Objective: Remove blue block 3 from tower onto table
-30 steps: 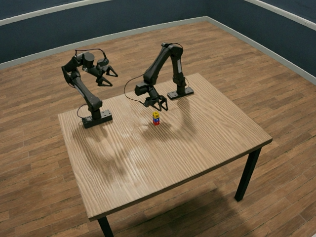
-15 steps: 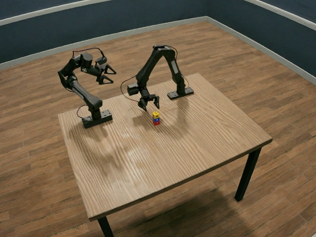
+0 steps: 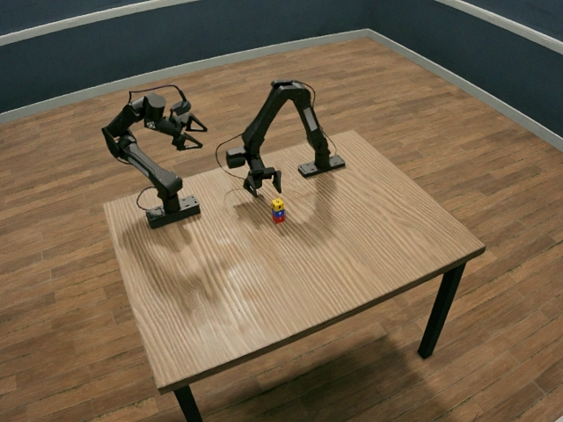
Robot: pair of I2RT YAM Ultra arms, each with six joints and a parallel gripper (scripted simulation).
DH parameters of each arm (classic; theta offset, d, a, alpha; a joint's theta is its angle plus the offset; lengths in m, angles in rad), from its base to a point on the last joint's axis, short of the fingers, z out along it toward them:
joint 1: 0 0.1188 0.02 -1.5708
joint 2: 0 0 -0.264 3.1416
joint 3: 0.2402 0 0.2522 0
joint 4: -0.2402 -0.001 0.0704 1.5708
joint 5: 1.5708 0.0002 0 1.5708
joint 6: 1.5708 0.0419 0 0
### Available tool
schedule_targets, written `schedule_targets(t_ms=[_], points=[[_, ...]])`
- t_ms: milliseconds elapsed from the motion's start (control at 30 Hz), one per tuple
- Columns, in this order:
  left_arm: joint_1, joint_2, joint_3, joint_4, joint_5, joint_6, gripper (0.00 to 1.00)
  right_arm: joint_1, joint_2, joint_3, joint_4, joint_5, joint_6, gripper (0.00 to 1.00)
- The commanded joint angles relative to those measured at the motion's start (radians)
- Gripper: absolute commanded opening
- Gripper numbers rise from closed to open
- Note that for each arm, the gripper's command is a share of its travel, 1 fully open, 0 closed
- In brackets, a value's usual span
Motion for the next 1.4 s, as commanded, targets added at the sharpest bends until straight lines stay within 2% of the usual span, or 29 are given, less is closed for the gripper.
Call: schedule_targets(t_ms=[0,200,233,333,367,433,533,933,1000,1367], points=[[0.000,-0.010,-0.019,0.011,-0.021,0.010,1.00,0.013,-0.017,-0.006,0.025,0.003,0.010,1.00],[0.000,-0.010,-0.020,0.006,-0.021,0.012,1.00,0.016,-0.018,-0.006,0.026,0.005,0.011,1.00],[0.000,-0.020,-0.020,-0.002,-0.023,0.008,0.89,0.016,-0.018,-0.006,0.026,0.006,0.012,1.00],[0.015,-0.026,-0.005,-0.026,0.070,-0.045,0.55,0.017,-0.018,-0.006,0.027,0.007,0.012,1.00],[0.023,-0.031,0.011,-0.030,0.117,-0.072,0.55,0.018,-0.018,-0.006,0.027,0.007,0.012,1.00],[0.023,-0.031,0.011,-0.030,0.117,-0.072,0.55,0.018,-0.018,-0.006,0.027,0.007,0.012,1.00],[0.072,-0.049,0.053,-0.051,0.249,-0.153,0.55,0.019,-0.018,-0.006,0.027,0.008,0.013,1.00],[0.247,-0.050,0.255,-0.210,0.617,-0.409,0.55,0.022,-0.018,-0.006,0.028,0.011,0.015,1.00],[0.247,-0.050,0.255,-0.210,0.617,-0.409,0.55,0.022,-0.018,-0.006,0.028,0.011,0.015,1.00],[0.419,-0.024,0.499,-0.441,0.969,-0.663,0.55,0.034,-0.010,0.003,0.020,0.026,0.016,1.00]])
